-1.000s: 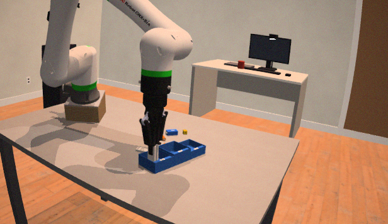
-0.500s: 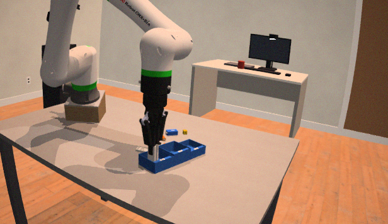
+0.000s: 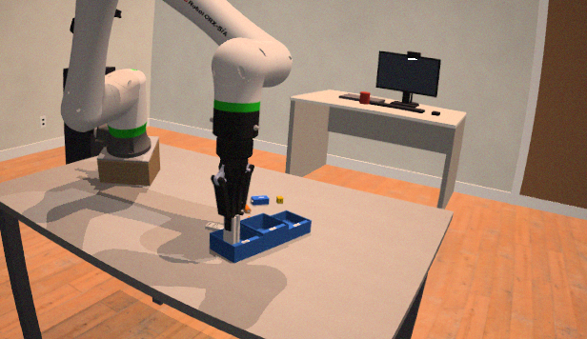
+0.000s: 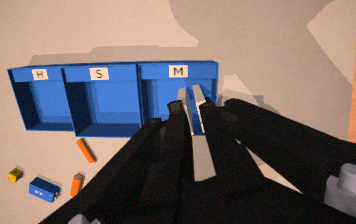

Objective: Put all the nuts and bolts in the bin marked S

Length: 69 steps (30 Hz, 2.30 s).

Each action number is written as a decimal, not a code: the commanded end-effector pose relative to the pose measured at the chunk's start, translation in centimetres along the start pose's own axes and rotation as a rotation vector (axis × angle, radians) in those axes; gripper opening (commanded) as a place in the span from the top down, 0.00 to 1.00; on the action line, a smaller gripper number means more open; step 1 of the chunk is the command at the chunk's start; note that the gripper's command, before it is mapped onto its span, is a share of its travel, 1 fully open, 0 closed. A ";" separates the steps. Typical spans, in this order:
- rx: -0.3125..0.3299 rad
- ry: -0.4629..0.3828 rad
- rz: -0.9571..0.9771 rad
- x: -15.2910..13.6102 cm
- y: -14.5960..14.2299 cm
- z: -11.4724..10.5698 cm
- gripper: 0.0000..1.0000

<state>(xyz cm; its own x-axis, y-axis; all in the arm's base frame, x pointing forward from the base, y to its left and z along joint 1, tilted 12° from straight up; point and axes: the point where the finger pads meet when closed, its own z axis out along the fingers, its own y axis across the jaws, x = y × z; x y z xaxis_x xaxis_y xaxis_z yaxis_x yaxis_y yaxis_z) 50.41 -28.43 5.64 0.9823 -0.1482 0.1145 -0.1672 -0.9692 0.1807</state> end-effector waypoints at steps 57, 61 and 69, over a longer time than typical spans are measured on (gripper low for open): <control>0.000 0.000 0.000 2.0 -8.2 -2.9 0.95; 0.000 0.000 0.000 2.0 -8.2 -1.9 0.95; 0.000 0.000 0.000 2.0 -8.2 -0.3 0.95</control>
<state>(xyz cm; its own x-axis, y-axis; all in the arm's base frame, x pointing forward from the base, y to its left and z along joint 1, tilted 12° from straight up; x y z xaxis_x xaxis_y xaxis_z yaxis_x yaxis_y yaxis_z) 53.68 -20.67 5.06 0.9823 -0.1482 0.1143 -0.1672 -0.9692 0.1808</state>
